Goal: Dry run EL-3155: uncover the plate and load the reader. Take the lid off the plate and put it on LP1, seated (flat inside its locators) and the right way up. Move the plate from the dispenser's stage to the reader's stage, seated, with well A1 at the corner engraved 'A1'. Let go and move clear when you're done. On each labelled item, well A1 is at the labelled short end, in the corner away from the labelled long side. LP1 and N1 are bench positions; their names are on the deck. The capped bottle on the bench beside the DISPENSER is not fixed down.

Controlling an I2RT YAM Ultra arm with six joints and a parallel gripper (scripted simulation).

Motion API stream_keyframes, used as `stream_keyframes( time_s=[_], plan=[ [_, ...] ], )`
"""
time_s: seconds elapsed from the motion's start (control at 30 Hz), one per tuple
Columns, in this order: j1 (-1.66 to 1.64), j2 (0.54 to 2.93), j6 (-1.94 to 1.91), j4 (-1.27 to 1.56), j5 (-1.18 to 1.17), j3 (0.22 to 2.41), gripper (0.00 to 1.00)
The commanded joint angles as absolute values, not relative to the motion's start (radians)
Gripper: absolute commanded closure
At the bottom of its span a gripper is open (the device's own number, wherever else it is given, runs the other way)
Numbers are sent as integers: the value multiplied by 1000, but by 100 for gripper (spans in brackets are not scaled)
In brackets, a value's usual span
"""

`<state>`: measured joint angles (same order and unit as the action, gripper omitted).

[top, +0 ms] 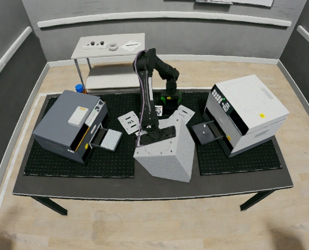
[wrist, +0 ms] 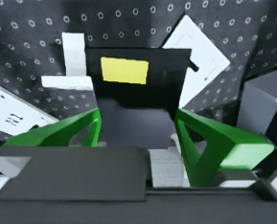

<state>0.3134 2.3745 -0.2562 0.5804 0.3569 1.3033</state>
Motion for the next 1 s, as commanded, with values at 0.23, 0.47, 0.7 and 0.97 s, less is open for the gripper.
stream_keyframes(
  time_s=[0.23,0.47,0.7,0.97],
  plan=[
    [377,2396,-173,578,377,1350,15],
    [411,2439,-150,575,378,1360,15],
    [458,2474,-119,580,387,1378,15],
    [491,2498,-25,588,398,1391,15]
  ],
)
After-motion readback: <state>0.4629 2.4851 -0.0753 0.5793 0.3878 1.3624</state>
